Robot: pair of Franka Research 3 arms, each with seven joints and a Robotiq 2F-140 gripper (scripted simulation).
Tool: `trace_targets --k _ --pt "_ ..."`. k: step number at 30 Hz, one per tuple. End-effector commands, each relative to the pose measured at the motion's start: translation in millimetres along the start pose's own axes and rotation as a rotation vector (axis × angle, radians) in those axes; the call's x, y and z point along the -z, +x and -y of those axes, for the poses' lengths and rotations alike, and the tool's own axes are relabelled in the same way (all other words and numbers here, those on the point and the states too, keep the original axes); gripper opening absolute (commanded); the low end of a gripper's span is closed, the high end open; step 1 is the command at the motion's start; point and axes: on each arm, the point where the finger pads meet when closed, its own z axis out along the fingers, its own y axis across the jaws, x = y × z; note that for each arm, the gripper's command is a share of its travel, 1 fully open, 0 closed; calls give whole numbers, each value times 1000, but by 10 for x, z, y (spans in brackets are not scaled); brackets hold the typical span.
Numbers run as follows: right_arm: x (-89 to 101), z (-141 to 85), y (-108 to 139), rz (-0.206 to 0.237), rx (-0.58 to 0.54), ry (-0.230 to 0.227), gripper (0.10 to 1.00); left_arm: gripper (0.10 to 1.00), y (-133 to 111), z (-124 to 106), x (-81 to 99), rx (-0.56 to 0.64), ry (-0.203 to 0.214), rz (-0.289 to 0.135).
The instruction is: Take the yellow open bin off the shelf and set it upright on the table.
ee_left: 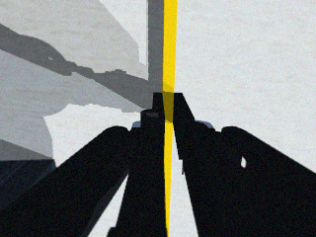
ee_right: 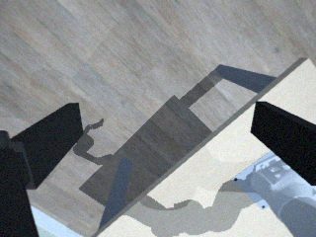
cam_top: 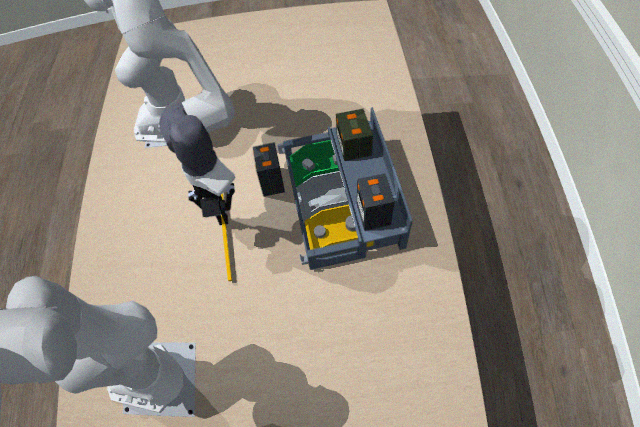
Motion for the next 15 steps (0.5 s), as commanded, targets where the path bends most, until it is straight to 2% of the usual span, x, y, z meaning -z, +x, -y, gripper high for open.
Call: trace_targets --k 1,15 --pt "1 0 0 0 0 0 1000 99 51 34 -13 28 12 -14" --pt "1 0 0 0 0 0 1000 99 52 35 -89 28 12 -14"
